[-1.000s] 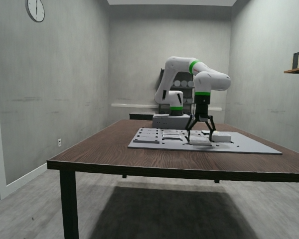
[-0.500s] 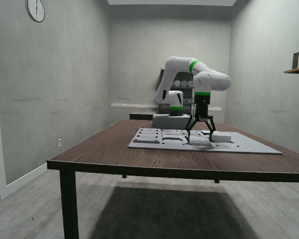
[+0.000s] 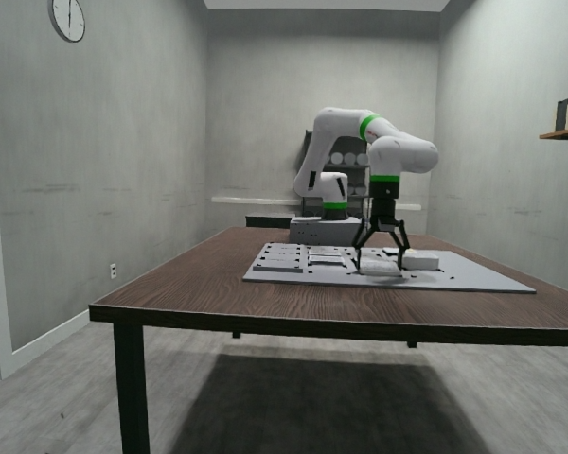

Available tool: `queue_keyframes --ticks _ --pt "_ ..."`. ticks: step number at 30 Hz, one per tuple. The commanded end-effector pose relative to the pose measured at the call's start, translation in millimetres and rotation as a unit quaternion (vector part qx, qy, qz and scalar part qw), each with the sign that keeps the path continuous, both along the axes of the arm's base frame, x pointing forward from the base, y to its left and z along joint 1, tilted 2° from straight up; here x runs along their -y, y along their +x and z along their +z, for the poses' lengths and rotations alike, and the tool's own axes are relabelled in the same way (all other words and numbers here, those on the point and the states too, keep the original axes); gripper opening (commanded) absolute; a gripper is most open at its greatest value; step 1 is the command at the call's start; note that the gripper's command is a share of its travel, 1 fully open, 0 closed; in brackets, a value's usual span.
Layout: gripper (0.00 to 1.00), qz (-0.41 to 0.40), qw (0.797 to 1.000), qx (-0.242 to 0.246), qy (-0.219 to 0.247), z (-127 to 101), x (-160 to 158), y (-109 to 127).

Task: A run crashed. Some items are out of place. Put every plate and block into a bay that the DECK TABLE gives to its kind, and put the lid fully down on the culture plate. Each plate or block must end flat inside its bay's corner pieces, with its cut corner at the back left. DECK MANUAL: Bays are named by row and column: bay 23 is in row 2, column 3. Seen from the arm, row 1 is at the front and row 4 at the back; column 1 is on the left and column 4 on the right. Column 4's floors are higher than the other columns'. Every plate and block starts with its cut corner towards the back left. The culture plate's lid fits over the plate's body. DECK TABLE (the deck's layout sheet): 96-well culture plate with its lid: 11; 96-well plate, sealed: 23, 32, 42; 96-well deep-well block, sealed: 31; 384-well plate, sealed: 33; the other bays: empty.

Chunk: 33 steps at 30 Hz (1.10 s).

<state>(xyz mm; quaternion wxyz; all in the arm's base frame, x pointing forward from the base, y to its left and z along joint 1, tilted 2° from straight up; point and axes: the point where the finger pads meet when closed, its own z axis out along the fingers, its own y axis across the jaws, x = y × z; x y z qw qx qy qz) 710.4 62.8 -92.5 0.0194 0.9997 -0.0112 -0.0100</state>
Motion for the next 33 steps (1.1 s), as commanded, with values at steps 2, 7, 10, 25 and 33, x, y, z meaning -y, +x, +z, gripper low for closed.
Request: queue_keyframes --ticks 2,7,10,25,33 --pt "0.10 0.000 1.000 0.001 0.000 0.9 -0.1 0.8" --pt "0.10 0.000 1.000 0.001 0.000 0.6 -0.1 0.8" --pt "0.10 0.000 1.000 0.001 0.000 0.5 0.0 0.8" --pt "0.10 0.000 1.000 0.001 0.000 -0.5 0.0 0.8" --pt "0.89 0.000 1.000 0.001 0.000 -0.9 0.0 0.8"
